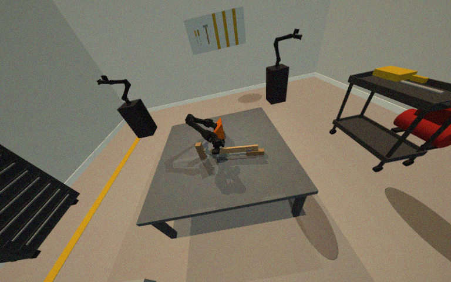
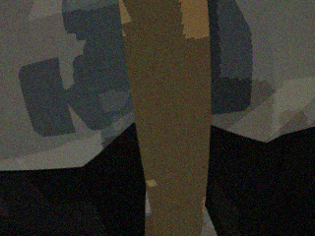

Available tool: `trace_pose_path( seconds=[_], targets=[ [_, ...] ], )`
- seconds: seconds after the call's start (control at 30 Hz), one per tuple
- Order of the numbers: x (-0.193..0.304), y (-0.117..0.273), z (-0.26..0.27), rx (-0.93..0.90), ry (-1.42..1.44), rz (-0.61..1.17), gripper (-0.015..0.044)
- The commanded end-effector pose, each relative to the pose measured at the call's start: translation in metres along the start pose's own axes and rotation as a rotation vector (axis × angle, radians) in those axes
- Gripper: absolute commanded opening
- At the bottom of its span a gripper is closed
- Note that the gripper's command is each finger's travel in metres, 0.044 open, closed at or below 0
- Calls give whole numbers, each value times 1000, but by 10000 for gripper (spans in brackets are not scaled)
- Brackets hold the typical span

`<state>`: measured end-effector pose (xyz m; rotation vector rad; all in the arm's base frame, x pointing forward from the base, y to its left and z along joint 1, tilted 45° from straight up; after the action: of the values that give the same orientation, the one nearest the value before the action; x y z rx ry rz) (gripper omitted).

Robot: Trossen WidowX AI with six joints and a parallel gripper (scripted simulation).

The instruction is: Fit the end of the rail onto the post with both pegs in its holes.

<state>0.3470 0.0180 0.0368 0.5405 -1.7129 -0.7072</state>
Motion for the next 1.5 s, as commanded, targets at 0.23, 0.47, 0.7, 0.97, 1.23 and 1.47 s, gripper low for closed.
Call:
trace_pose_path(
  seconds=[0.23, 0.47, 0.7, 0.97, 1.23, 1.47],
  targets=[
    [-2, 9, -1, 2, -2, -16, 0],
    [-1, 12, -1, 2, -2, -16, 0],
    [-2, 10, -1, 2, -2, -16, 0],
    [-2, 7, -1, 2, -2, -16, 0],
    [-2, 8, 0, 2, -2, -16, 0],
    [-1, 9, 0, 2, -2, -16, 0]
  ],
)
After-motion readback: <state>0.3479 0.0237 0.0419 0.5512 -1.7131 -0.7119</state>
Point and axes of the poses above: the point midway between the two fingers, 35 mm back from their tips, its own y axis back along the fingers, its own z axis across the jaws, x = y × z, the point moved 8 cm from there along y, back along the fingers, and after that the axes turned 2 degrees about -y, right-handed, at the moved point
